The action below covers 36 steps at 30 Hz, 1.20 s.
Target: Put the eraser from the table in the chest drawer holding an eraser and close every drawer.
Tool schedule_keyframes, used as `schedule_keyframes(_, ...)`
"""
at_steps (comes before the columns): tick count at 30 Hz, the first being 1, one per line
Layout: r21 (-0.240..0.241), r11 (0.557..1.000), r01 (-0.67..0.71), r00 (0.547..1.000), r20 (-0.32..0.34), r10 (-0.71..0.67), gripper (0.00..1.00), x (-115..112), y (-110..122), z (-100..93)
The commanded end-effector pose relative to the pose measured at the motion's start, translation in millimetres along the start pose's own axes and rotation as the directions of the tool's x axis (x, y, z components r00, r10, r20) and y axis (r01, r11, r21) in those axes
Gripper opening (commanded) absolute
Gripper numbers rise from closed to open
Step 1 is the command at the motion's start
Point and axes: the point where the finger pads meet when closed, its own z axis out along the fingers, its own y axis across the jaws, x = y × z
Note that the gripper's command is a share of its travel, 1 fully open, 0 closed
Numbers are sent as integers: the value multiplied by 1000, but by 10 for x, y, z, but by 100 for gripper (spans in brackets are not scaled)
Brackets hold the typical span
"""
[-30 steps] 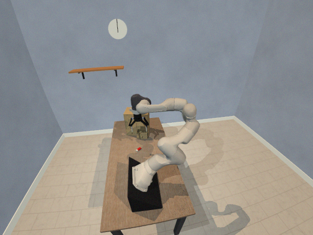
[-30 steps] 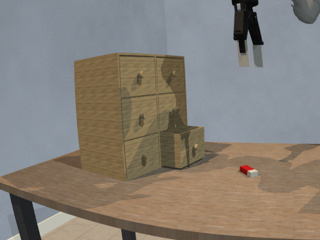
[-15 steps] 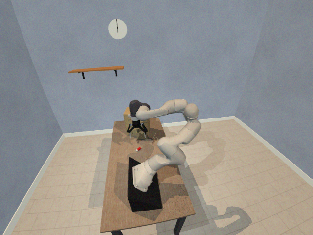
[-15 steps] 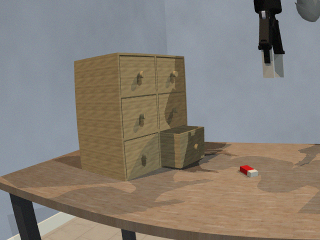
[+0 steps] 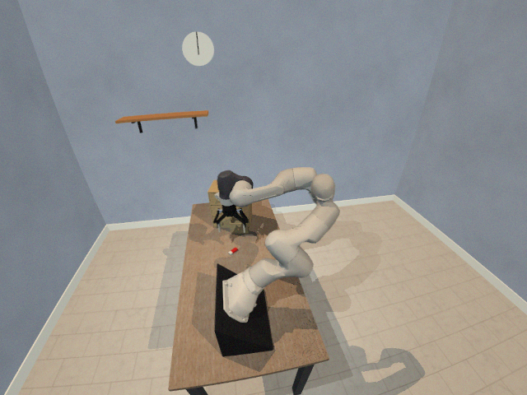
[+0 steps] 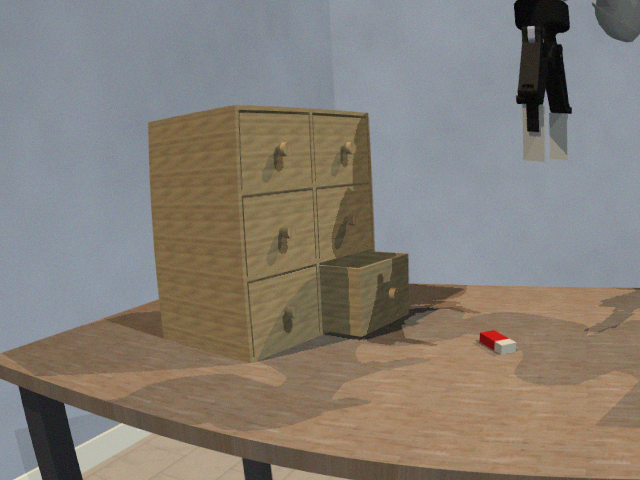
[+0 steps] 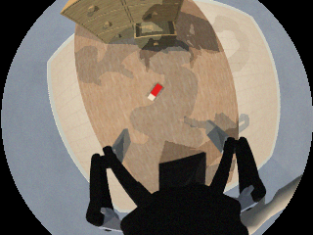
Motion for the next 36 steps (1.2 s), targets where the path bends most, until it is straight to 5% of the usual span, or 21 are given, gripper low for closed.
schedule_keyframes(1,10,999,-30,997,-65,31,100,72,-33,33)
schedule_keyframes(4,11,999,-30,996,-85,31,100,88,-33,49)
schedule_keyframes(18,11,999,-30,886,-463,32,100,399,-27,392)
schedule_keyframes(20,11,999,-30,886,-463,32,100,399,-27,392)
schedule_keyframes(30,10,999,-30,697,-717,28,100,650,-21,668)
schedule_keyframes(36,10,999,-30,599,-800,27,100,751,-20,779)
